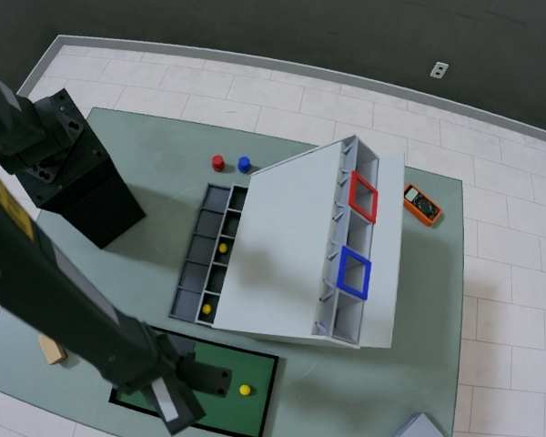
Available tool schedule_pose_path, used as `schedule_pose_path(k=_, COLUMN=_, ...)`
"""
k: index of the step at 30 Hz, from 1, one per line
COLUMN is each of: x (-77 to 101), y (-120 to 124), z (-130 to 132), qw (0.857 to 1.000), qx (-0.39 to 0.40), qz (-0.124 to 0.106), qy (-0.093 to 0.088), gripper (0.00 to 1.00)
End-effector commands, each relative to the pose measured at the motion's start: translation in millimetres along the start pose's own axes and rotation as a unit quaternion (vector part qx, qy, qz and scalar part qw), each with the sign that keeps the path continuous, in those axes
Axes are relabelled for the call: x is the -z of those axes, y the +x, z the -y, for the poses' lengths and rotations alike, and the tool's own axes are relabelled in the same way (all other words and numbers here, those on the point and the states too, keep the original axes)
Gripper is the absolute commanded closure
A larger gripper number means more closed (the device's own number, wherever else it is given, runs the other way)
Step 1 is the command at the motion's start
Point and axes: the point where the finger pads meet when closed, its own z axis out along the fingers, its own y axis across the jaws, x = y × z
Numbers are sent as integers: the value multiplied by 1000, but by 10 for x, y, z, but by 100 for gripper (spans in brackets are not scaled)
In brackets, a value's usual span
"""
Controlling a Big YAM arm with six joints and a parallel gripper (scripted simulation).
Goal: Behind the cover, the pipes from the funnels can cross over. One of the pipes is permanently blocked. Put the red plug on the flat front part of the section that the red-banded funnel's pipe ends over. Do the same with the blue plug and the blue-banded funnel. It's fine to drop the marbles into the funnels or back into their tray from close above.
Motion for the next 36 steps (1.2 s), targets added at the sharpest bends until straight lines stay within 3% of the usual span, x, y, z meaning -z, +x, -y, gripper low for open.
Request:
schedule_pose_path(k=1, x=197, y=-234, z=-284, qw=1000, qx=3, qz=30, qy=4, gripper=100)
schedule_pose_path(k=9, x=577, y=-468, z=-959, qw=997, qx=1, qz=72, qy=1, gripper=100)
schedule_pose_path(k=11, x=577, y=-468, z=-959, qw=997, qx=1, qz=72, qy=1, gripper=100)
schedule_pose_path(k=26, x=1264, y=-763, z=-1991, qw=990, qx=13, qz=142, qy=0, gripper=100)
schedule_pose_path(k=28, x=1264, y=-763, z=-1991, qw=990, qx=13, qz=142, qy=0, gripper=100)
schedule_pose_path(k=36, x=1585, y=-926, z=-2474, qw=984, qx=8, qz=176, qy=0, gripper=100)
